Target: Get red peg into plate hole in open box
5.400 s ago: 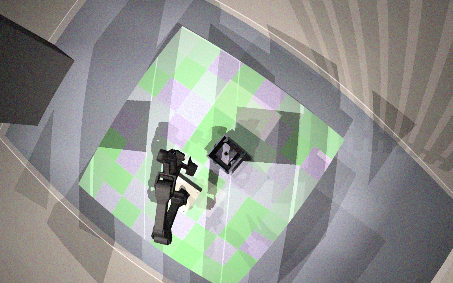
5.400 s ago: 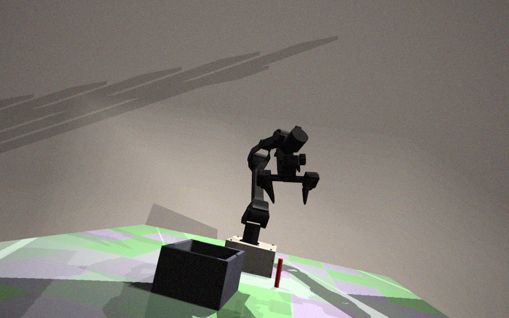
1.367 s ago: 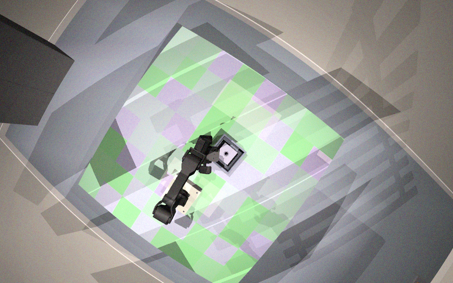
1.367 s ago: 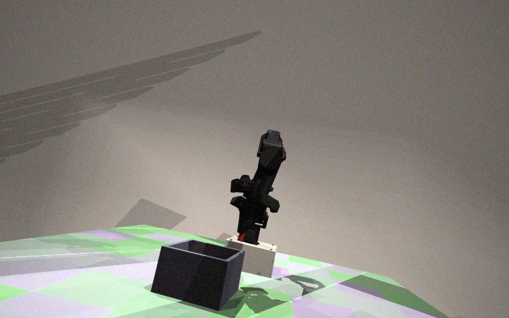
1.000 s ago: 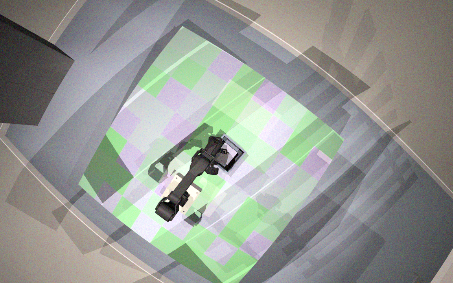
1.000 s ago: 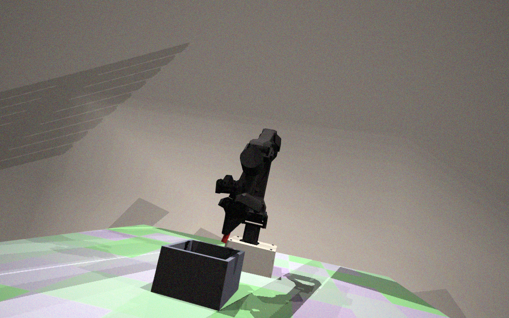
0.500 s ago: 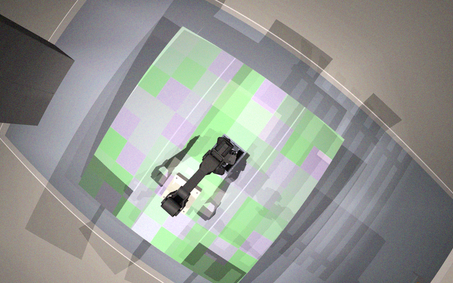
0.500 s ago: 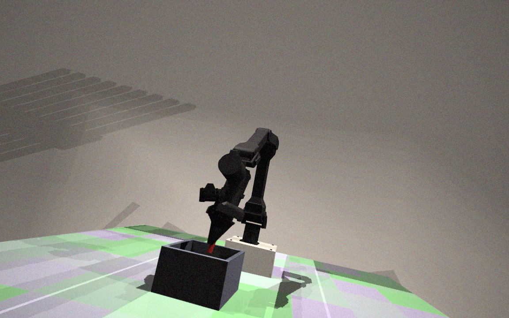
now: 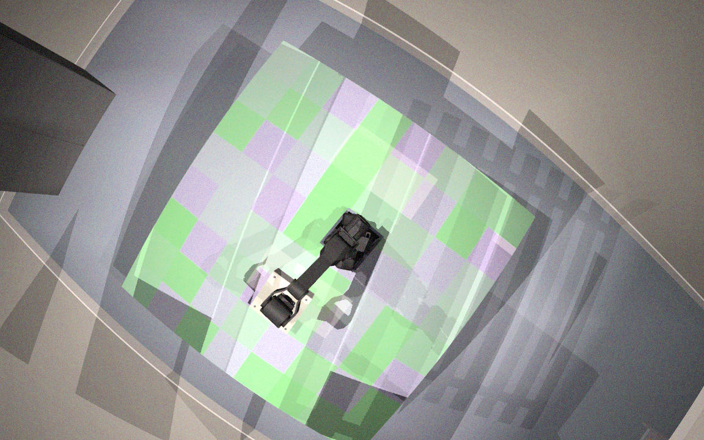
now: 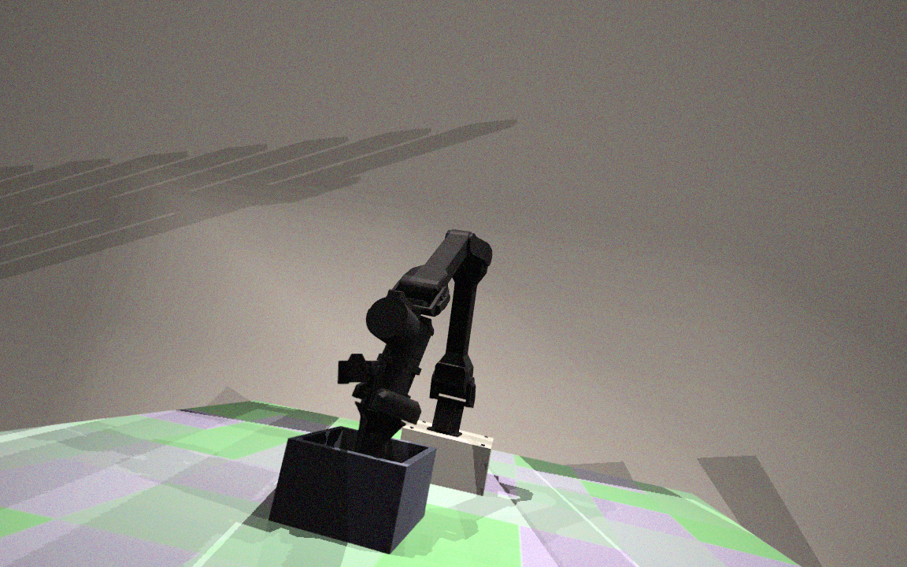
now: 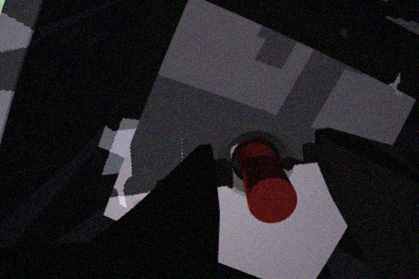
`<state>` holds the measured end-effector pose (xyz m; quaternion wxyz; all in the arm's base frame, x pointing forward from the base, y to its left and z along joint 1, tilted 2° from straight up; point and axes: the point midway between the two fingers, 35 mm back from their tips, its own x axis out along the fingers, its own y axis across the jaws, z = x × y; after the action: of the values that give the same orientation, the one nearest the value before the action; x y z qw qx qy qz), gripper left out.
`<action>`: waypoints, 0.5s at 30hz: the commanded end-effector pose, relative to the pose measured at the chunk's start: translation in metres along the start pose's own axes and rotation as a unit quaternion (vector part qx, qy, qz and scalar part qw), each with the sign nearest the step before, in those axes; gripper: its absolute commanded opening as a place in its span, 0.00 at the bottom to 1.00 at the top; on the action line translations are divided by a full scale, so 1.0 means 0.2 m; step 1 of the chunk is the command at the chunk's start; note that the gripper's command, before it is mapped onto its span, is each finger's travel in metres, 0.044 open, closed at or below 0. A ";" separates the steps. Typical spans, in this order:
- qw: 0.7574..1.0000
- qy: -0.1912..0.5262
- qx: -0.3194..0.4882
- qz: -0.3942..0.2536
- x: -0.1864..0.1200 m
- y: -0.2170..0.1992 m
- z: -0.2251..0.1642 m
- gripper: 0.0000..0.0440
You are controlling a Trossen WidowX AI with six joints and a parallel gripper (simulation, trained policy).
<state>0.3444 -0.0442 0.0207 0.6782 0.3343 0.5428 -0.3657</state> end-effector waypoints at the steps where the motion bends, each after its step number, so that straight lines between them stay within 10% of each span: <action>1: 1.000 -0.005 -0.007 0.002 0.01 0.04 0.06 0.49; 15: 0.999 -0.044 -0.014 0.016 0.01 0.14 0.30 1.00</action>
<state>0.3687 -0.0656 0.0244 0.6854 0.3077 0.5534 -0.3596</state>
